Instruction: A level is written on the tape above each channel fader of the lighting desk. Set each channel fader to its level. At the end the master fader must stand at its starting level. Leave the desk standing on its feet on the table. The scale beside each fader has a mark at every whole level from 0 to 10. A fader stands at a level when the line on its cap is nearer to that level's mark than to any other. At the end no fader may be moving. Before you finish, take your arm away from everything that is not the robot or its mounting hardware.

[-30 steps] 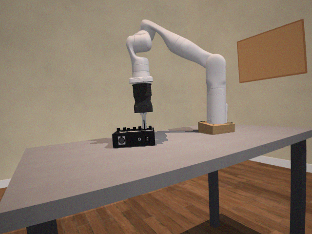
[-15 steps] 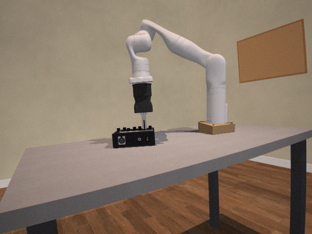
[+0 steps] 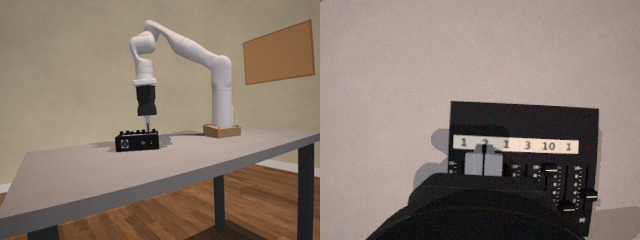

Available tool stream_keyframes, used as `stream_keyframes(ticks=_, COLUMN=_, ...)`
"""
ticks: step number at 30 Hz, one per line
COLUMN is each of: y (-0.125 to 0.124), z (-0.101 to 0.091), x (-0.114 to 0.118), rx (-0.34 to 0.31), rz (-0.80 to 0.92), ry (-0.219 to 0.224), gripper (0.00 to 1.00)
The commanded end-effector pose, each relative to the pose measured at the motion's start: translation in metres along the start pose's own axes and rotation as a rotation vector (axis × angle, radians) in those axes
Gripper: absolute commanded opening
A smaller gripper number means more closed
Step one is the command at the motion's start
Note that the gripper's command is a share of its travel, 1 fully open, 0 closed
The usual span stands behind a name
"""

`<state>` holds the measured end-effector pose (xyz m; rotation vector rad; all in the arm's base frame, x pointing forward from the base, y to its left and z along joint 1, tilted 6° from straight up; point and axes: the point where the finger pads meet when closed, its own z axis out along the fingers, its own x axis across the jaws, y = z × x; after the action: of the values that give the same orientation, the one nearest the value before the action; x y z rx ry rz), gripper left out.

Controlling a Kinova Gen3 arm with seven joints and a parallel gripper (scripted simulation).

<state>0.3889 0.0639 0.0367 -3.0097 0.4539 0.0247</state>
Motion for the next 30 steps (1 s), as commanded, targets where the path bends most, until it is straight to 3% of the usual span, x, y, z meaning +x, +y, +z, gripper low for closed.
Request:
stream_keyframes(ticks=1, y=0.001, z=-0.001, x=0.001, rx=0.0, rz=0.001, ry=0.001, gripper=0.0)
stream_keyframes(ticks=30, y=0.013, z=-0.001, x=0.001, rx=0.0, rz=0.001, ry=0.001, gripper=0.0)
